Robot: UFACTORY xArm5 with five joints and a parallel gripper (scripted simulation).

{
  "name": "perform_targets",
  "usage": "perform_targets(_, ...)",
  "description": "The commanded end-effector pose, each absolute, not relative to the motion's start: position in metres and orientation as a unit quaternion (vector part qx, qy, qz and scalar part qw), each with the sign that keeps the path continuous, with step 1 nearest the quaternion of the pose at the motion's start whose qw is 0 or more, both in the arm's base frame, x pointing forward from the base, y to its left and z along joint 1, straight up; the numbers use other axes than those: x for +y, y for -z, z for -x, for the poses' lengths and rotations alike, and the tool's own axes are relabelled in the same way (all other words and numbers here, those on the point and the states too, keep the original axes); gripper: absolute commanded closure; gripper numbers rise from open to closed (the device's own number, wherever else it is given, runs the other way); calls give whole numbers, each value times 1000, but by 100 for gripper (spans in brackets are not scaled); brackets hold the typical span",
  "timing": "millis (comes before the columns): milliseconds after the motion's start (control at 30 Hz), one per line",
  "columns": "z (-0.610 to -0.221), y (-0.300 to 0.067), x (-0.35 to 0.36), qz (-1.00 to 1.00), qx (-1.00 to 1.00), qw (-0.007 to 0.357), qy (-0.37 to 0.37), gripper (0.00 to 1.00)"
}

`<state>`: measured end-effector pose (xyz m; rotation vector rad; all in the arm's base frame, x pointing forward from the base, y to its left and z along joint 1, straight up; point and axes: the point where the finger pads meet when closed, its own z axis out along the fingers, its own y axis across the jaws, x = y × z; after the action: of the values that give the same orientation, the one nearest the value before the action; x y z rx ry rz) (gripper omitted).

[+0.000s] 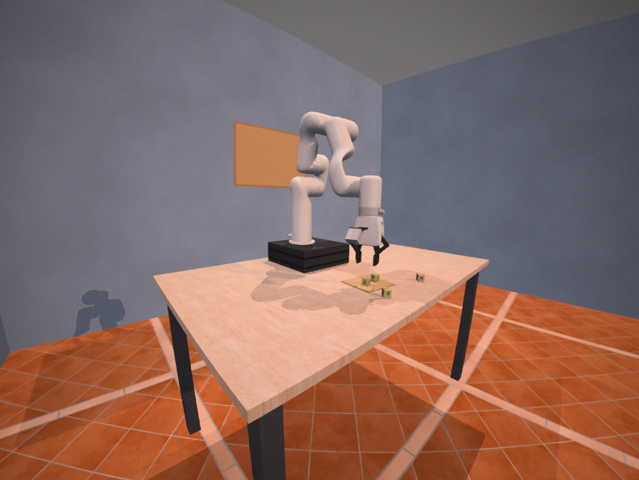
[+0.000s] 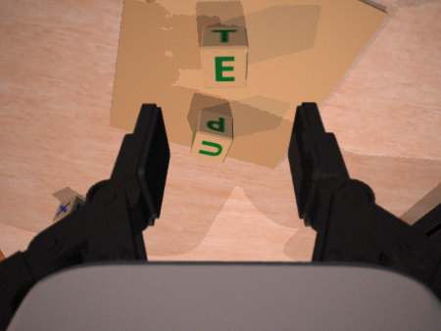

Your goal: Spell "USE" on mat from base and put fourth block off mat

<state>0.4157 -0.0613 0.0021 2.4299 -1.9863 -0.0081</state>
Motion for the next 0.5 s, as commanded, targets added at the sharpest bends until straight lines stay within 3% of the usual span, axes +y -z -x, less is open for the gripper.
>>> perform_targets(0,-417,1,-62,-774,-633,0,1,37)
perform_targets(467,-417,21,-62,-774,-633,0,1,37)
